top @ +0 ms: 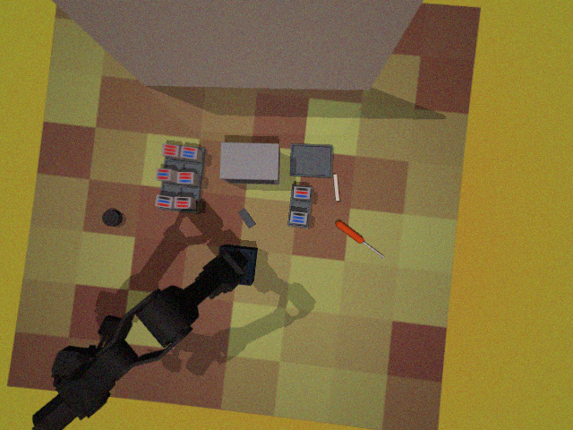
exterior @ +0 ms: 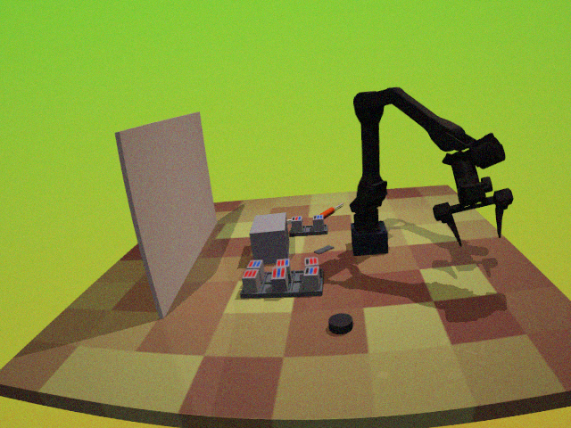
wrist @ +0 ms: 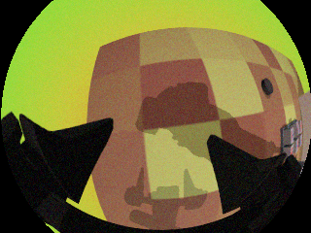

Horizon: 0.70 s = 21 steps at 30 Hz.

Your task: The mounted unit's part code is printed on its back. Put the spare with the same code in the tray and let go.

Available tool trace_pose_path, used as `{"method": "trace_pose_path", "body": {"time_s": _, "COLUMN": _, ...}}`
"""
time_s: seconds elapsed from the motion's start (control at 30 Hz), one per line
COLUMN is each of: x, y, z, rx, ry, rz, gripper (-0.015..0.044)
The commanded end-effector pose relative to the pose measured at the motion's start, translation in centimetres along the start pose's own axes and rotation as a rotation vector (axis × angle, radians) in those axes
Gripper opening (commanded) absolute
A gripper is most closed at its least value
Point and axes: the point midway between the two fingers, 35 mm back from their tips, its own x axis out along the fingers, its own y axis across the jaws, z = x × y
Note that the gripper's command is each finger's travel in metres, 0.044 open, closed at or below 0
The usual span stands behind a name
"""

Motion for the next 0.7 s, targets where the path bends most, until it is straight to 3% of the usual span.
{"method": "trace_pose_path", "body": {"time_s": 0.0, "x": 0.8, "y": -3.0, "z": 4.5, "rx": 0.074, "ry": -0.008, "rz": -0.055, "gripper": 0.044}}
{"method": "trace_pose_path", "body": {"time_s": 0.33, "x": 1.8, "y": -15.2, "z": 14.0, "rx": 0.189, "ry": 0.0, "rz": -0.297, "gripper": 0.044}}
{"method": "trace_pose_path", "body": {"time_s": 0.67, "x": -0.9, "y": -30.2, "z": 19.3, "rx": 0.424, "ry": 0.075, "rz": -0.475, "gripper": 0.044}}
